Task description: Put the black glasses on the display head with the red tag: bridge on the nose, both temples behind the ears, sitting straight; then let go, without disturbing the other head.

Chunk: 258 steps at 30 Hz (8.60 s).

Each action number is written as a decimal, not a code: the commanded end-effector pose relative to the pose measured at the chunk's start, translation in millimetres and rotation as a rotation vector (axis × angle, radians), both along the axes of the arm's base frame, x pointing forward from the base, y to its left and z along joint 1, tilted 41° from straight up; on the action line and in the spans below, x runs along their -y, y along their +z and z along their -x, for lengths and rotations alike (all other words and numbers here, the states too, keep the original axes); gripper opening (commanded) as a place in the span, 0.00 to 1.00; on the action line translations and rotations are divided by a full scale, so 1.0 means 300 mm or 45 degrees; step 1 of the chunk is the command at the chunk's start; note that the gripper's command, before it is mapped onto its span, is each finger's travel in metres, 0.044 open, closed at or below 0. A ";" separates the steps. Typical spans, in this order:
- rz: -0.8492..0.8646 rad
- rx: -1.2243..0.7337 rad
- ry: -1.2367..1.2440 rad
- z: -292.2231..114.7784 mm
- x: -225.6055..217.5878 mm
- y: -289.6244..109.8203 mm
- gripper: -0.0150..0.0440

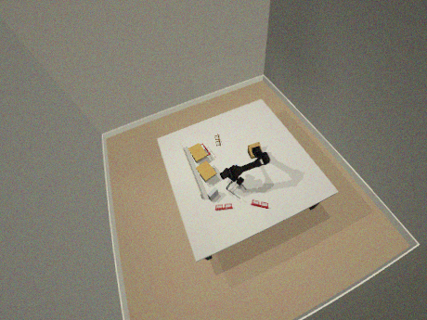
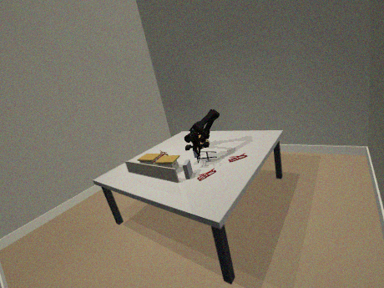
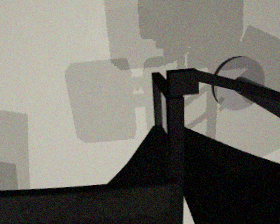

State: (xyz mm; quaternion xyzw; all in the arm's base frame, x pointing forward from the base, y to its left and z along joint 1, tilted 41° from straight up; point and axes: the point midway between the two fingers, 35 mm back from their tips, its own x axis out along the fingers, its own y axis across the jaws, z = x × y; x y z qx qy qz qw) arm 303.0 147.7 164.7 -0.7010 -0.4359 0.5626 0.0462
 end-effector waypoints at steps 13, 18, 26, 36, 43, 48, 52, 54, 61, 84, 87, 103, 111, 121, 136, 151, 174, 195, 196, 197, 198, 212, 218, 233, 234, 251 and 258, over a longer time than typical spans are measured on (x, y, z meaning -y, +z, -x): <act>0.002 0.009 0.002 -0.033 -0.004 0.008 0.25; 0.002 0.009 0.002 -0.041 -0.006 0.010 0.25; 0.002 0.009 0.002 -0.053 -0.010 0.013 0.25; 0.002 0.010 0.002 -0.067 -0.015 0.017 0.25; 0.002 0.010 0.002 -0.067 -0.014 0.017 0.25; 0.002 0.010 0.002 -0.066 -0.013 0.016 0.25; 0.002 0.010 0.002 -0.066 -0.013 0.016 0.25; 0.002 0.010 0.002 -0.065 -0.013 0.016 0.25; 0.002 0.009 0.002 -0.059 -0.010 0.013 0.25; 0.006 0.008 0.002 -0.037 0.127 0.140 0.25; 0.006 0.008 0.002 -0.035 0.136 0.149 0.25; 0.041 0.154 0.163 -0.044 0.335 -0.018 0.25; 0.045 0.252 0.284 -0.011 0.466 -0.129 0.25; 0.025 0.379 0.436 0.069 0.607 -0.257 0.25; 0.008 0.442 0.503 0.114 0.654 -0.317 0.25; 0.010 0.441 0.503 0.108 0.627 -0.353 0.25; 0.012 0.442 0.503 0.103 0.584 -0.406 0.25; 0.012 0.442 0.502 0.103 0.544 -0.452 0.25; 0.012 0.442 0.502 0.103 0.542 -0.454 0.25; 0.012 0.442 0.502 0.103 0.540 -0.456 0.25; 0.012 0.442 0.502 0.103 0.538 -0.459 0.25; 0.011 0.443 0.502 0.105 0.511 -0.488 0.25; 0.010 0.443 0.502 0.107 0.499 -0.500 0.25; 0.007 0.443 0.502 0.112 0.470 -0.530 0.25; 0.007 0.444 0.502 0.113 0.468 -0.532 0.25; 0.004 0.444 0.503 0.120 0.439 -0.560 0.25; 0.014 0.449 0.508 0.114 0.448 -0.555 0.44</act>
